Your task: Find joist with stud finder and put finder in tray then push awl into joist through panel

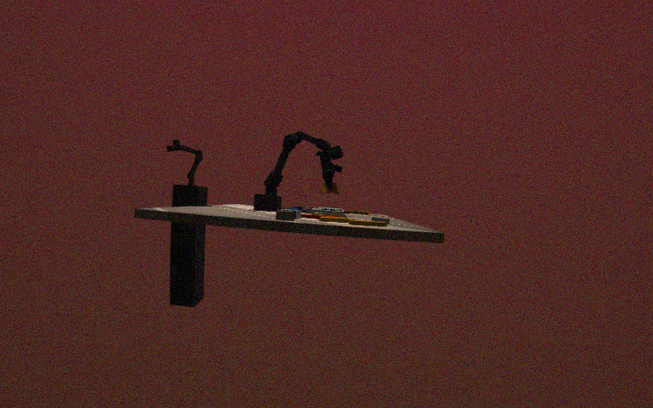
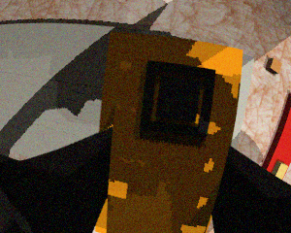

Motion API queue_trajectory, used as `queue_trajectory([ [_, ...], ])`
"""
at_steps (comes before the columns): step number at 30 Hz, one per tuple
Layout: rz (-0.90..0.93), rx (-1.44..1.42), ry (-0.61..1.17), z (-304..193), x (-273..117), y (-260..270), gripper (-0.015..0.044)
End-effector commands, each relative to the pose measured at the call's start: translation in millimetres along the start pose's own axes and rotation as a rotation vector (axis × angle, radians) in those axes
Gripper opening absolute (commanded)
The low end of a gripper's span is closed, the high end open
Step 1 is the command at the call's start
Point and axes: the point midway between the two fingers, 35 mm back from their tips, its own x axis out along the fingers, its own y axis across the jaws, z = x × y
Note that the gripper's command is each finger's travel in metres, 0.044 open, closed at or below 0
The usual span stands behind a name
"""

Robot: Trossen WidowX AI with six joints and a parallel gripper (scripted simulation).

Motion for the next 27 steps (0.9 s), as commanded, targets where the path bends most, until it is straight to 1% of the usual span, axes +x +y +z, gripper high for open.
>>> queue_trajectory([
  [1,0.014,-0.074,-0.011,12,0,28,0.0],
  [14,0.071,-0.286,-0.012,31,9,120,0.0],
  [27,0.131,-0.498,-0.015,29,13,211,0.0],
])
